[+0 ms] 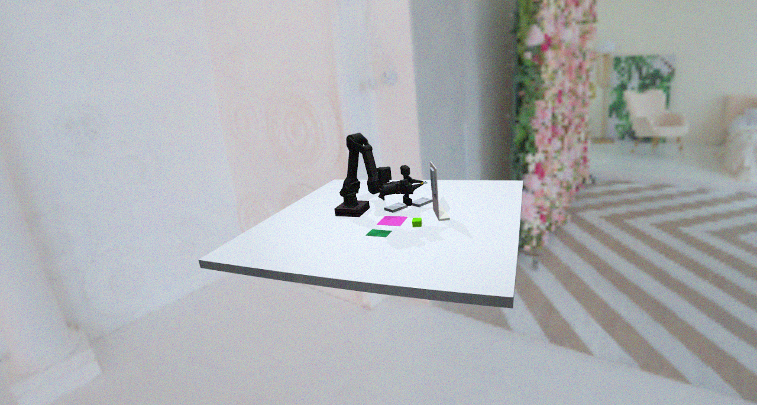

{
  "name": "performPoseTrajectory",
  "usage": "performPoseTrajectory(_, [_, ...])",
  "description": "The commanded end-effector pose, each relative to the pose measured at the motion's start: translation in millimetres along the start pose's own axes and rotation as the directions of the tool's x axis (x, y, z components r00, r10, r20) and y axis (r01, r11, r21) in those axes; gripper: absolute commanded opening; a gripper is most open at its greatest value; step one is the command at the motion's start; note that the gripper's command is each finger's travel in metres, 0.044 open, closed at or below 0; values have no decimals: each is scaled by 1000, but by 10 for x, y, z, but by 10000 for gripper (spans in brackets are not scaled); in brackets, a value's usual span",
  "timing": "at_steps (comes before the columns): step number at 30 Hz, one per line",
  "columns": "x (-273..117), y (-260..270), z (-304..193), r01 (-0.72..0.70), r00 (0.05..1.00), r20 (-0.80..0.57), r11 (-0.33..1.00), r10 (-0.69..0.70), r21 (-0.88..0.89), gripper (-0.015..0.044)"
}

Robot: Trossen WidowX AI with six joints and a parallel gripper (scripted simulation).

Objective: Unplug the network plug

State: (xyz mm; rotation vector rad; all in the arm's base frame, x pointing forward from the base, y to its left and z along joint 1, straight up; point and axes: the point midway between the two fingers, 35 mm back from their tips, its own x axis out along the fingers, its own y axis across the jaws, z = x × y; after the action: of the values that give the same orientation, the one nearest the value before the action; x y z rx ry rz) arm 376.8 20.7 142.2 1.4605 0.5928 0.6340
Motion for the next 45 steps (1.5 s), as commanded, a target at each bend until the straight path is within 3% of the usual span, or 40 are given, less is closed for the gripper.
performPoseTrajectory(1, [-42, -2, -17, 0, 1000, -5, 1000, 0, -1, 0])
performPoseTrajectory(45, [-315, 115, -28, 3, 1000, -1, 1000, -3, 0, 0])
